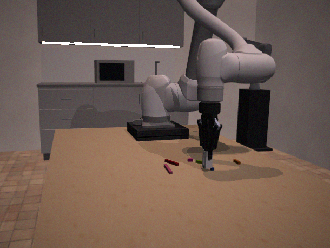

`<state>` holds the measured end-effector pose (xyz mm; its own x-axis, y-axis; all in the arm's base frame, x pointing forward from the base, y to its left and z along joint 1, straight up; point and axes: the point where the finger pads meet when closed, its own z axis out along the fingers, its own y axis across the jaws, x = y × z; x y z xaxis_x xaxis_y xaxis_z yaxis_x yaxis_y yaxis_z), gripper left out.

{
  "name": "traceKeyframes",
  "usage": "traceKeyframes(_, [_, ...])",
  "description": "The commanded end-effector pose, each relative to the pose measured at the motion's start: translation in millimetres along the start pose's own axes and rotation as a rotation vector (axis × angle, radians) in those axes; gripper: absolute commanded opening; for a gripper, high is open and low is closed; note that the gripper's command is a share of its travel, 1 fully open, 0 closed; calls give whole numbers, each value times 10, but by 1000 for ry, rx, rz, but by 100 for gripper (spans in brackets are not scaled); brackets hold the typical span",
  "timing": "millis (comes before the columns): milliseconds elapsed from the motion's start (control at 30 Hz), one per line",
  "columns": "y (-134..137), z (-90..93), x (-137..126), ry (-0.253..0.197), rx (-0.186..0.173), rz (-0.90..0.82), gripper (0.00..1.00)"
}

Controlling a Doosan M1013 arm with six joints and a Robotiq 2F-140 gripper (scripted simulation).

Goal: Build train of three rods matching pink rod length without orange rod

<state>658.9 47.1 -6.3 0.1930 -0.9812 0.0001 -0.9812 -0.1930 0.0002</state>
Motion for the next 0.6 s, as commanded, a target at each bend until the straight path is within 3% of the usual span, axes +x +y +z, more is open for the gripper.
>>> traceKeyframes(0, [0, -1, 0, 0, 0, 0, 3])
traceKeyframes(567, [0, 100, 0, 0, 0, 0, 3])
